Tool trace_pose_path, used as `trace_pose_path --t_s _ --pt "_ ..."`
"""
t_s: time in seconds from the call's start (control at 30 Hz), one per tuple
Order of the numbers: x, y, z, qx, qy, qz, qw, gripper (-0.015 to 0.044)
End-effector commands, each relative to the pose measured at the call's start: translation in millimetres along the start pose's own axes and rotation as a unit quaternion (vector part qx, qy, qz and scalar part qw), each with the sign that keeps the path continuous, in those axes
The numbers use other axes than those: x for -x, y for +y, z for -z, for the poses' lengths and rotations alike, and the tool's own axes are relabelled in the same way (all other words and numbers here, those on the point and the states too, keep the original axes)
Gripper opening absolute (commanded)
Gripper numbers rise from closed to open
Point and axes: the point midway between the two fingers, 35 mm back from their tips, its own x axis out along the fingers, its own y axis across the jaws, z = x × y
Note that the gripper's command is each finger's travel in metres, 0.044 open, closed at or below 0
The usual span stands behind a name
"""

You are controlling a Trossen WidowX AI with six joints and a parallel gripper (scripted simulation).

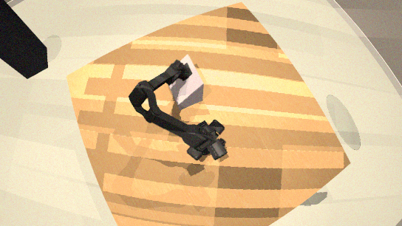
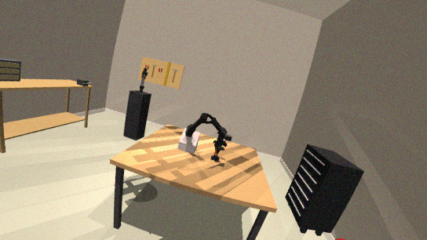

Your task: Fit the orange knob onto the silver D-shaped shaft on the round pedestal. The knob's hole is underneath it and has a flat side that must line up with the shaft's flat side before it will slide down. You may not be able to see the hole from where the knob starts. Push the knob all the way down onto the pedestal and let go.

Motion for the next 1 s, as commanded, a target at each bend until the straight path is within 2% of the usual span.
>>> trace_pose_path --t_s 0.0,0.97 --pt "5.5 -1.4 -0.6 -0.018 0.000 0.001 1.000 0.0000" --pt "0.0 -1.1 -0.5 -0.045 0.000 0.001 0.999 0.0000"
